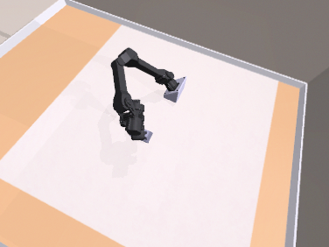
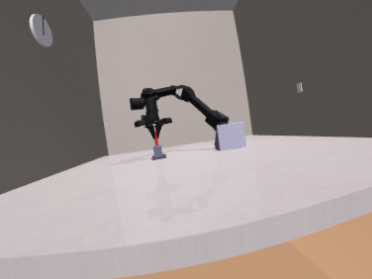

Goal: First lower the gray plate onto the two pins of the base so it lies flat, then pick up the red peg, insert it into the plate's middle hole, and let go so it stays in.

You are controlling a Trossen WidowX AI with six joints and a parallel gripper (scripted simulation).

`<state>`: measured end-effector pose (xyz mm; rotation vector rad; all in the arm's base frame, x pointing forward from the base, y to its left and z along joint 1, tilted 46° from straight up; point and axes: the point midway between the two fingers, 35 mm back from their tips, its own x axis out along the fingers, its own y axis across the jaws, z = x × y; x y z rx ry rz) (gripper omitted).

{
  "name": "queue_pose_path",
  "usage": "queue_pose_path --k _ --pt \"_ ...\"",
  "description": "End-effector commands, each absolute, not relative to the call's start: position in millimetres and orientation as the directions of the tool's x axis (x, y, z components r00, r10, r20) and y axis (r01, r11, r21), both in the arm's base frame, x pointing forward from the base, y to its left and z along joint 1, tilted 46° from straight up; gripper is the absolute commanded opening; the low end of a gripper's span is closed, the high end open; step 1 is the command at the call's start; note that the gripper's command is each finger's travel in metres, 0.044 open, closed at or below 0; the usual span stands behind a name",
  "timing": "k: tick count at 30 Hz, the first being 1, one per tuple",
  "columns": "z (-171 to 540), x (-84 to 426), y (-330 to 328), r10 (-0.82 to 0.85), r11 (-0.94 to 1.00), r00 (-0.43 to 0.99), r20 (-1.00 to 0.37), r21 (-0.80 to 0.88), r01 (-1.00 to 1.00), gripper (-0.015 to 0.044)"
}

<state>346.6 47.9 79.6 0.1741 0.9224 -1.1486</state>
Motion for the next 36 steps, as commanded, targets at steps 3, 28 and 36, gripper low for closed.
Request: queue_pose_path --k 3,28,36 --pt "79.7 346.6 48.0 -0.705 0.441 0.100 -0.702 -0.322 0.838 0.0053" --pt "84.0 343.4 53.5 -0.708 0.443 0.101 -0.699 -0.328 0.835 0.0150" --pt "86.9 341.1 56.7 -0.708 0.443 0.101 -0.699 -0.328 0.835 0.0150"
